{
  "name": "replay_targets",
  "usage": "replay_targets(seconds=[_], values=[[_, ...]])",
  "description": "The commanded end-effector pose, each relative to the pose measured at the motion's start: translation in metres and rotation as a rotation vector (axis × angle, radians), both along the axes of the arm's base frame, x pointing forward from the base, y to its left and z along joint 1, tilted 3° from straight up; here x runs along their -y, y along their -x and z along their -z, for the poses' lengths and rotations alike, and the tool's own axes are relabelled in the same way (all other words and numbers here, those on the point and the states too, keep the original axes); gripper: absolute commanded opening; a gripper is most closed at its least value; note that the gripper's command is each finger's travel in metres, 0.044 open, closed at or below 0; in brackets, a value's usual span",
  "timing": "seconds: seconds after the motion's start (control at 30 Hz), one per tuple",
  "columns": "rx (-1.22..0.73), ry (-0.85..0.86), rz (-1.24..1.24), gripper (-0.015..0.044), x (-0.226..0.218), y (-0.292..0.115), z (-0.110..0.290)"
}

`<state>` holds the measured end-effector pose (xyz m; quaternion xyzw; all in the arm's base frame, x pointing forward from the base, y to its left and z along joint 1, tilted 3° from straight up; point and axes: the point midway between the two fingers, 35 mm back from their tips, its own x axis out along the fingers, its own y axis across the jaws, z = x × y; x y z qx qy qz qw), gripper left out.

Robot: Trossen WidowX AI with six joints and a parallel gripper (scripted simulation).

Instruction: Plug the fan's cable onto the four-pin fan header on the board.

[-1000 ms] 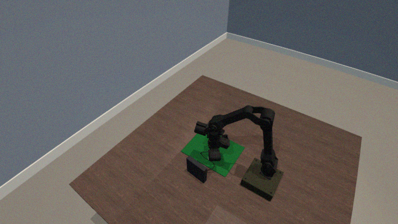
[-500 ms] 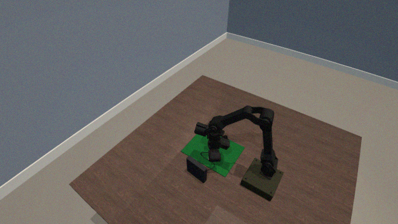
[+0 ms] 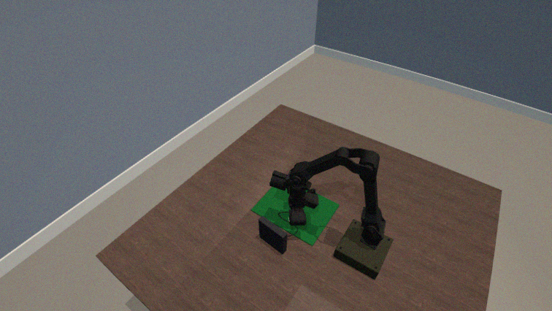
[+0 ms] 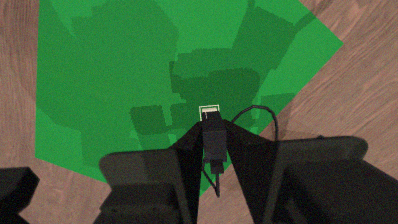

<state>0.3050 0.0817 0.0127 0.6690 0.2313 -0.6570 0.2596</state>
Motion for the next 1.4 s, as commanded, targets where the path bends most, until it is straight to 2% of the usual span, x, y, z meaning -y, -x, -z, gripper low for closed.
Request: replay_targets(seconds=[0.0,0.2,0.53,0.63,0.77,0.97,1.2,1.37], values=[[-0.005,0.005,-0.003,0.0000,0.001,0.000,0.005],[-0.005,0.005,-0.003,0.0000,0.001,0.000,0.007],[0.000,0.000,0.000,0.0260,0.000,0.000,0.002],[0.000,0.000,0.000,0.0260,0.000,0.000,-0.001],[-0.004,0.005,-0.003,0.0260,-0.002,0.001,-0.050],[-0.005,0.005,-0.003,0.0260,0.001,0.003,-0.053],[-0.011,0.014,-0.003,0.0260,0.084,0.071,-0.055],[-0.011,0.015,-0.003,0.0260,0.090,0.079,-0.054]])
